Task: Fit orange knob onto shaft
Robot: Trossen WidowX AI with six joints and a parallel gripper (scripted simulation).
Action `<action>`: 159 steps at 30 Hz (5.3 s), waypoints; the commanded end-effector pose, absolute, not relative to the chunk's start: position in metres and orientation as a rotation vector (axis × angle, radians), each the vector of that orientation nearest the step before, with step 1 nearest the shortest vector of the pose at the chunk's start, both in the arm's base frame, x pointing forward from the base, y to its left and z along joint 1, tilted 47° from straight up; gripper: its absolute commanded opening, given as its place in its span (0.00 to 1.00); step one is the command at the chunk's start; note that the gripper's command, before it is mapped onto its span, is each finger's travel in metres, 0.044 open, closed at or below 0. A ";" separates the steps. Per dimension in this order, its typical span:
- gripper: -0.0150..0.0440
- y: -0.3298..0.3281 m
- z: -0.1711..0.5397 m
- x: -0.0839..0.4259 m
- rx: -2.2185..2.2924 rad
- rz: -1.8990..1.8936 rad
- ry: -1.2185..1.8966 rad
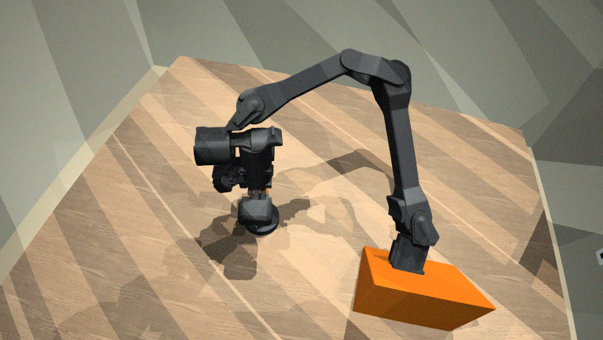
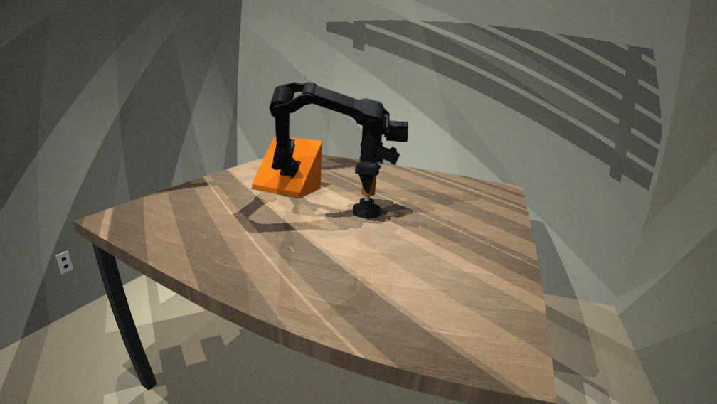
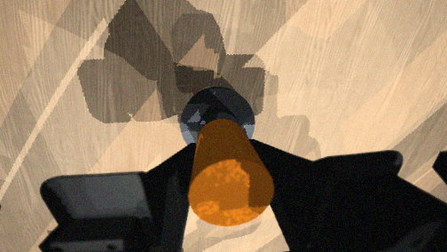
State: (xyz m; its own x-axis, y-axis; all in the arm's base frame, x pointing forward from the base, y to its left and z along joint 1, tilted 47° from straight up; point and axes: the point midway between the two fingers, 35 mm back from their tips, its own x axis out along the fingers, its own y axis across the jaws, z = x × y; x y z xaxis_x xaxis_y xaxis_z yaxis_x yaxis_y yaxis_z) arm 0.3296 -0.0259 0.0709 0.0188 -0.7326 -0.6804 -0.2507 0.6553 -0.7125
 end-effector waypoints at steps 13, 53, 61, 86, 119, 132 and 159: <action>0.25 -0.027 0.071 0.329 -0.838 -0.456 1.547; 0.25 -0.025 0.072 0.329 -0.676 -0.607 1.470; 0.25 -0.026 0.072 0.331 -0.676 -0.607 1.470; 0.25 -0.025 0.071 0.329 -0.676 -0.607 1.470; 0.25 -0.028 0.069 0.327 -0.676 -0.607 1.470; 0.25 -0.023 0.072 0.329 -0.520 -0.742 1.388; 0.25 -0.028 0.069 0.328 -0.512 -0.749 1.383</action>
State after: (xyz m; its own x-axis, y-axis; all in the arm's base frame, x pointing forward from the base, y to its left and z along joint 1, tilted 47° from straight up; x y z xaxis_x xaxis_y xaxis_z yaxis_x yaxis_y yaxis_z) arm 0.3273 -0.0274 0.0694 0.0200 -0.7323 -0.6806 0.1698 0.6734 -0.7195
